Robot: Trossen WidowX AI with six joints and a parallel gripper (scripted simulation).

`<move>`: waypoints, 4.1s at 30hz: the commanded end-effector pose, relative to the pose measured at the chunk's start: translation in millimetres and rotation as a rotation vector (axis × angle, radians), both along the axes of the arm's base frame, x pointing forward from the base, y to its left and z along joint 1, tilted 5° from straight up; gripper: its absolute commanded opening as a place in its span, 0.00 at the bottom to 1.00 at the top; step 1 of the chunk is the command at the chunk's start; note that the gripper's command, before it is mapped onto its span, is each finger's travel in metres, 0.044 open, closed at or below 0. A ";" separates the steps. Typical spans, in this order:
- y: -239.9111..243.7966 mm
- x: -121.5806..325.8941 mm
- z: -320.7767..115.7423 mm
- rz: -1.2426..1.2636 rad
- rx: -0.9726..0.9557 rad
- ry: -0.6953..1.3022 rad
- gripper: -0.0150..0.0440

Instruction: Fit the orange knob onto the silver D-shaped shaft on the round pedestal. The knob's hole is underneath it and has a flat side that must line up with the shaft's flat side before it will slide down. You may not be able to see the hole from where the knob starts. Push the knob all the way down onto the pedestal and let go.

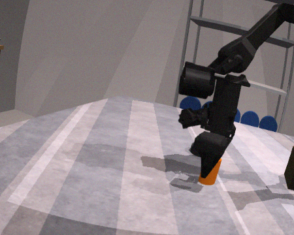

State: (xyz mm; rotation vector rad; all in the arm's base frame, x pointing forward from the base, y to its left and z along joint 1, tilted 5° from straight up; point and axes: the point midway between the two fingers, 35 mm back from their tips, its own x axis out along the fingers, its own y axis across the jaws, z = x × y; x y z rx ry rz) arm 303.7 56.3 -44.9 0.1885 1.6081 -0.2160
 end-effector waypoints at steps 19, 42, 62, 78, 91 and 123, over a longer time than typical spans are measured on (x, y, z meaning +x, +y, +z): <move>-1.6 -4.9 -19.4 -0.005 -0.005 0.007 0.60; 0.6 5.3 22.2 -0.005 -0.005 0.007 0.25; 2.4 12.3 83.7 -0.005 -0.005 0.006 0.25; -1.7 14.0 119.4 -0.005 -0.005 0.006 0.25; -41.0 23.2 109.9 -0.005 -0.007 0.003 0.25; -141.0 23.1 86.9 -0.008 -0.016 0.004 0.25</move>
